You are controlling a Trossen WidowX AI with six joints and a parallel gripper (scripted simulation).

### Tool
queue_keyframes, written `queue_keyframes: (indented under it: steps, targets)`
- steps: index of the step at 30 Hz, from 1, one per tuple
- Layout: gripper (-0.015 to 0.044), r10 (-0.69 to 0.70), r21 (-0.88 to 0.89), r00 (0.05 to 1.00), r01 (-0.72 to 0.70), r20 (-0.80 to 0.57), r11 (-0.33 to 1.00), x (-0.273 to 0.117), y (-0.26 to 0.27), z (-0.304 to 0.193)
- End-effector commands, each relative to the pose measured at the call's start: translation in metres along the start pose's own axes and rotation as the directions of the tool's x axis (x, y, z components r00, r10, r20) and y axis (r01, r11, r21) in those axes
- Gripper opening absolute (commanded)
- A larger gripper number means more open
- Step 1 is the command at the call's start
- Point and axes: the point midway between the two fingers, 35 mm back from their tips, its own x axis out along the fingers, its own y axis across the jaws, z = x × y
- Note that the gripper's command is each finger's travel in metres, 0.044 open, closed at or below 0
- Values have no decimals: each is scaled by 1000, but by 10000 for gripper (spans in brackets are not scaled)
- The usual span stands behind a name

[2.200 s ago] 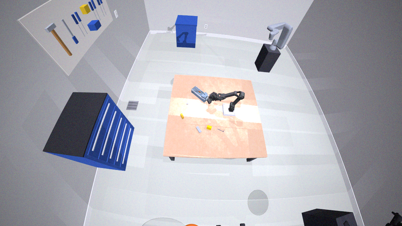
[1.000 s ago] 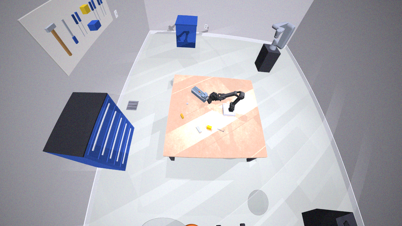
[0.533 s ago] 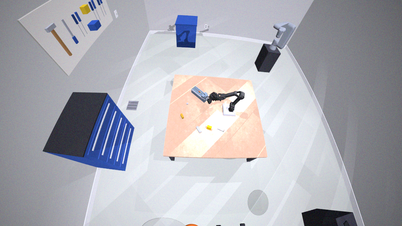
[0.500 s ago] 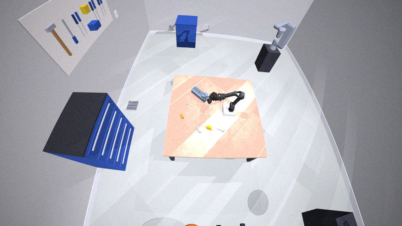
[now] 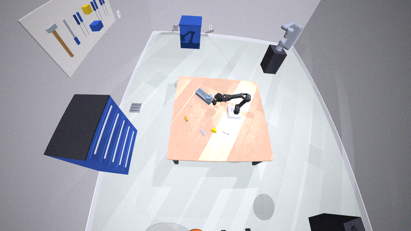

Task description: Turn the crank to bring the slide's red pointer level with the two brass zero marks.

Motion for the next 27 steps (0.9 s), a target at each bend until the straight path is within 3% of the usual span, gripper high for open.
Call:
queue_keyframes:
  steps: [1,14,27]
  targets:
    - [440,10,6,1000,-10,17,1000,-15,1,17]
    - [440,6,7,1000,-6,16,1000,-54,1,55]
    - [440,65,-42,996,-68,-63,997,-29,3,98]
